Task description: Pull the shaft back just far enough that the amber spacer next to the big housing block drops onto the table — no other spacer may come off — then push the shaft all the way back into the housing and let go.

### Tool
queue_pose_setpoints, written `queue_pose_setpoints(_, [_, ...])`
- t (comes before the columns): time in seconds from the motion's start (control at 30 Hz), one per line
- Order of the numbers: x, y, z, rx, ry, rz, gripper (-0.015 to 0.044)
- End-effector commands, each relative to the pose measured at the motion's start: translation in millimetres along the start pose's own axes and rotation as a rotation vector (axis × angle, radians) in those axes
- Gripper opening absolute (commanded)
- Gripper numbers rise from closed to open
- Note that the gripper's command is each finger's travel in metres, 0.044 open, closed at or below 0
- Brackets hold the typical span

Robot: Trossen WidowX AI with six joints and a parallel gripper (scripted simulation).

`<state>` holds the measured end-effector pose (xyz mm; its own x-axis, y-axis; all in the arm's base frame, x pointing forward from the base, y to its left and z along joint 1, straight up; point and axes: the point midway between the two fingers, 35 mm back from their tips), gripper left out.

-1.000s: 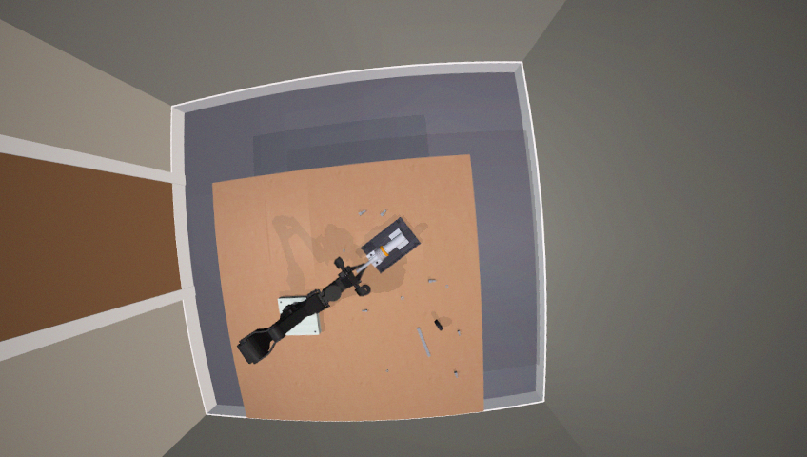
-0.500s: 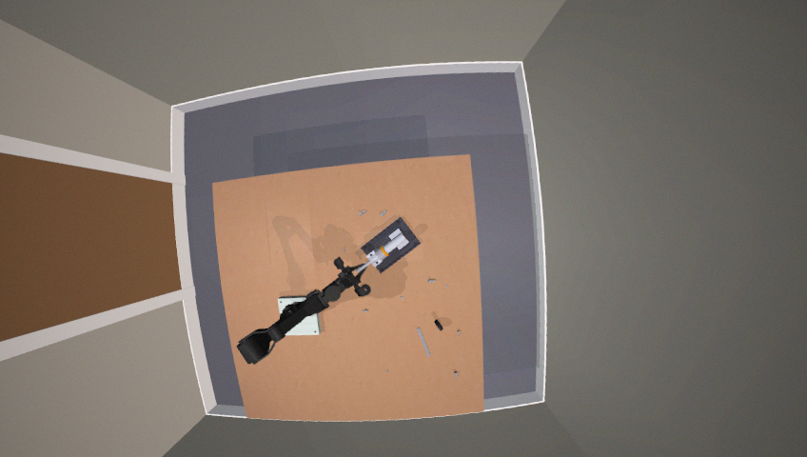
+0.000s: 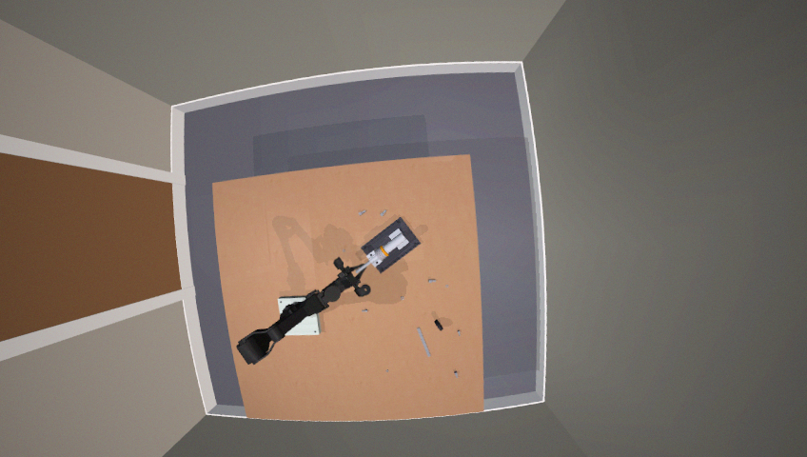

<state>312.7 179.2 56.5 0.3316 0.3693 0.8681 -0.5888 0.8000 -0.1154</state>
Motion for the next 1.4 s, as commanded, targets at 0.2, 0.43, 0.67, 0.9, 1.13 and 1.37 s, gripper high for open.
queue_pose_setpoints(0.2, [-0.6, 0.7, 1.3, 0.005, -0.001, 0.0, 0.0])
queue_pose_setpoints(0.43, [-1.0, 0.8, 2.0, 0.005, -0.001, 0.0, 0.0])
queue_pose_setpoints(0.67, [-1.4, 0.8, 2.6, 0.005, -0.001, 0.0, 0.0])
queue_pose_setpoints(0.9, [-1.8, 0.9, 3.3, 0.005, -0.001, 0.0, 0.0])
queue_pose_setpoints(1.13, [-2.2, 0.9, 4.0, 0.005, -0.001, 0.0, 0.0])
queue_pose_setpoints(1.37, [-2.7, 1.0, 4.7, 0.005, -0.001, 0.0, 0.0])
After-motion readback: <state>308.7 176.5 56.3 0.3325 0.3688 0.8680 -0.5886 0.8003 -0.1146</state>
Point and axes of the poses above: the point midway between the two fingers, 35 mm back from their tips, its own z axis back along the fingers, its own y axis across the jaws, x = y × z, and after that the axes turned 7 degrees about z, right-handed
